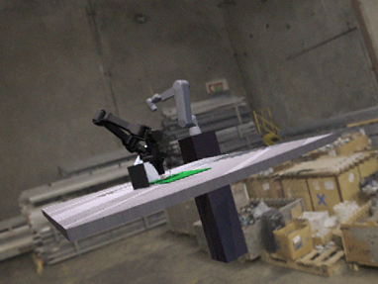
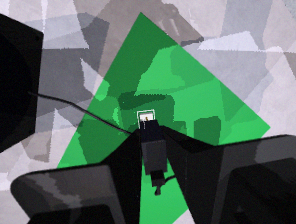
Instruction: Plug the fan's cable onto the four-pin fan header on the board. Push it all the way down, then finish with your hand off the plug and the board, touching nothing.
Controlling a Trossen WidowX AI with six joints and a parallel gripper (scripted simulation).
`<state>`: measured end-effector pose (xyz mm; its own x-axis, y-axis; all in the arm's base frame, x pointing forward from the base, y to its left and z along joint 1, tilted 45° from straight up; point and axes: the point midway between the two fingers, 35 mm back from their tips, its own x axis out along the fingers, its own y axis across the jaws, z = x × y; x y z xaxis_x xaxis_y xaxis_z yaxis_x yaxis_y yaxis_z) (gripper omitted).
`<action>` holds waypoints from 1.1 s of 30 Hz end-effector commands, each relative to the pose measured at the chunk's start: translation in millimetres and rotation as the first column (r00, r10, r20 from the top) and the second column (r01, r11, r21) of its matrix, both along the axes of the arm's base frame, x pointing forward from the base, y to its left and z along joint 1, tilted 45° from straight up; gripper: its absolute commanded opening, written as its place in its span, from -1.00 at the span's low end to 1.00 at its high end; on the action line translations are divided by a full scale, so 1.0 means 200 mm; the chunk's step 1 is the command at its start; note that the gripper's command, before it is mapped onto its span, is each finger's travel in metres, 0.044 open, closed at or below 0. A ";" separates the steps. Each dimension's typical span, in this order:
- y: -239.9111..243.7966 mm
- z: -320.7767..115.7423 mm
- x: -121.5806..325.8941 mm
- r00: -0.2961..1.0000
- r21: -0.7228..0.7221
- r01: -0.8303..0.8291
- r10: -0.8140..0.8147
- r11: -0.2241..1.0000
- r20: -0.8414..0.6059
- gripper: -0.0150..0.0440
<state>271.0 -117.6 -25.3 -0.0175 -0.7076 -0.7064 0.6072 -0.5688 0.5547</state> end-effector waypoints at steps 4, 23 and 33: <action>-0.01 0.00 0.00 1.000 -0.005 -0.002 0.002 1.000 -0.002 -0.49; -0.02 -0.02 0.00 1.000 -0.005 -0.001 0.001 1.000 -0.002 -0.49; -0.04 -0.03 0.00 1.000 -0.005 -0.001 0.001 1.000 -0.002 -0.49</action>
